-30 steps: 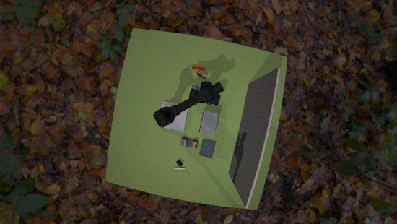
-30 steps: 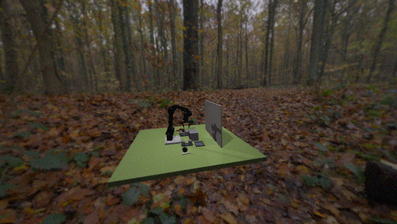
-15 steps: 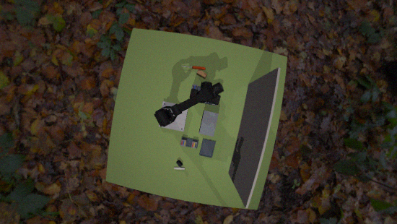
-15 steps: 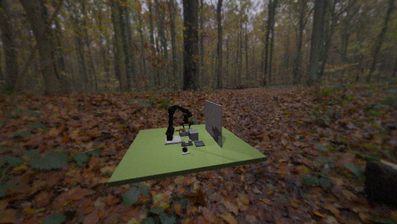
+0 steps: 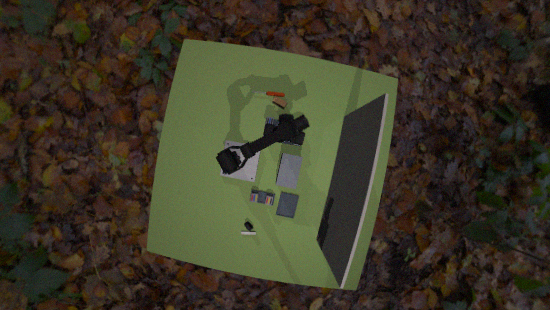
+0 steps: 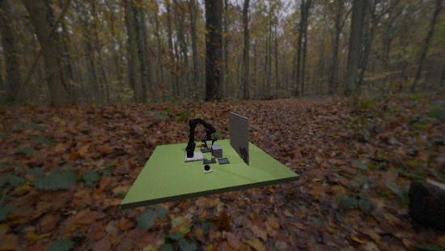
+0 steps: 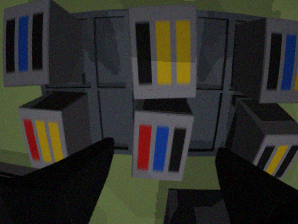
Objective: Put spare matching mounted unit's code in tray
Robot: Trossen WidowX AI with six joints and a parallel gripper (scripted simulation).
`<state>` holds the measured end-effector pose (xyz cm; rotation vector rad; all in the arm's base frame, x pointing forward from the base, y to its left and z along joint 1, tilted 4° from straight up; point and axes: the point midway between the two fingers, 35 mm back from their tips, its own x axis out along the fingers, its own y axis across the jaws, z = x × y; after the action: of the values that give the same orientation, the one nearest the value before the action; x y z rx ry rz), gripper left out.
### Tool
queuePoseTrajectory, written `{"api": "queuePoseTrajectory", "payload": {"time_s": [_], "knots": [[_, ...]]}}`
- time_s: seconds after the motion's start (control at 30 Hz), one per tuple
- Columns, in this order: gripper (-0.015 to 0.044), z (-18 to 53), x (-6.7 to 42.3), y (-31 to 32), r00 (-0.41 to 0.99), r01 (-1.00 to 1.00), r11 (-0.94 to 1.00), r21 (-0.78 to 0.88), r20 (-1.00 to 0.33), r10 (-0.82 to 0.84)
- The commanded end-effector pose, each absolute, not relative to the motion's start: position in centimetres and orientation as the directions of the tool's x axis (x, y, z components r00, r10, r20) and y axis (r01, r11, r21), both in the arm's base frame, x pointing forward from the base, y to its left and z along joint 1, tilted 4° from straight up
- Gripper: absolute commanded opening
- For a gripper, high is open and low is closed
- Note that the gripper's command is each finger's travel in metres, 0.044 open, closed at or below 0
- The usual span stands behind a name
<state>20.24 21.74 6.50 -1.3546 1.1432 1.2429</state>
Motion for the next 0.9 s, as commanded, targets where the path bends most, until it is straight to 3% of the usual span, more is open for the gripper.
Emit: {"api": "queuePoseTrajectory", "payload": {"time_s": [0.0,0.87], "knots": [[0.0300,5.4,20.2,21.6,0.044,-0.991,-0.128,-0.038,-0.998,-0.045],[0.0300,2.4,20.1,21.3,0.044,-0.991,-0.129,-0.038,-0.998,-0.045]]}}
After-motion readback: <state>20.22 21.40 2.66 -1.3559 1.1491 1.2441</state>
